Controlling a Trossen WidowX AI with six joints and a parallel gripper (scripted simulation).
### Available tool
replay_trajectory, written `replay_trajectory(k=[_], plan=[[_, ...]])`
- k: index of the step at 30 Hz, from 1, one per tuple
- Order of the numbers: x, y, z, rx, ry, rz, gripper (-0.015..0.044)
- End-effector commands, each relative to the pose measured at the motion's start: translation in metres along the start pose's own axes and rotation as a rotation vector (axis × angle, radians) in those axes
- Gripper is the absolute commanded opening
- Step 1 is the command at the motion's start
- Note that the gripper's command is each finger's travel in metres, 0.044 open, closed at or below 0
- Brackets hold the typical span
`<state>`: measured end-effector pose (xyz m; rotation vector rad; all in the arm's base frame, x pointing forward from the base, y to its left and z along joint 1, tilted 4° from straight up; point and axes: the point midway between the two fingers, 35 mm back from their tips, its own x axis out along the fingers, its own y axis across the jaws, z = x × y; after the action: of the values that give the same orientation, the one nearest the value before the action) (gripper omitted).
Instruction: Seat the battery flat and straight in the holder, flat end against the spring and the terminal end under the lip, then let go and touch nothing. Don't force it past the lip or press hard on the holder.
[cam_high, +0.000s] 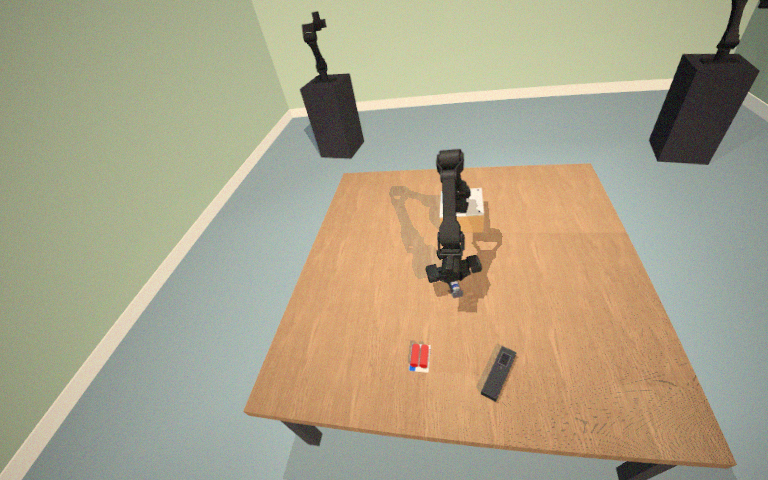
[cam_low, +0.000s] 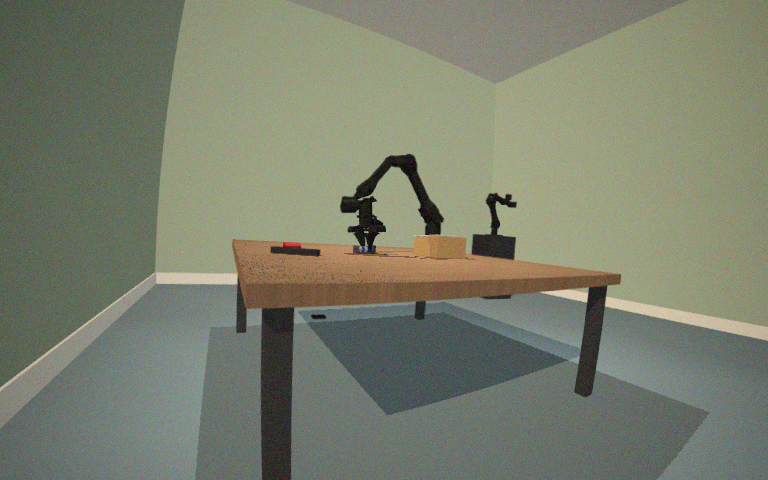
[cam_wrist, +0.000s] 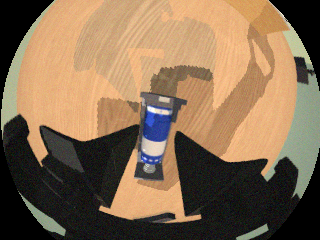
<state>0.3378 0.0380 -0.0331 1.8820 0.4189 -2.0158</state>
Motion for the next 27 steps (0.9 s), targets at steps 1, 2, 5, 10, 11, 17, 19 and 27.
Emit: replay_trajectory(k=[1, 2, 5, 10, 11, 17, 19, 27], plan=[[-0.006, 0.001, -0.002, 0.003, 0.011, 0.004, 0.0187], [-0.006, 0.001, -0.002, 0.003, 0.011, 0.004, 0.0187], [-0.005, 0.0, -0.001, 0.0, 0.006, 0.002, 0.0213], [-0.054, -0.002, 0.001, 0.002, 0.01, 0.003, 0.0345], [-0.065, -0.002, 0.003, 0.002, 0.011, 0.003, 0.0371], [-0.081, -0.004, 0.007, 0.003, 0.012, 0.004, 0.044], [-0.081, -0.004, 0.007, 0.003, 0.012, 0.004, 0.044], [-0.081, -0.004, 0.007, 0.003, 0.012, 0.004, 0.044]])
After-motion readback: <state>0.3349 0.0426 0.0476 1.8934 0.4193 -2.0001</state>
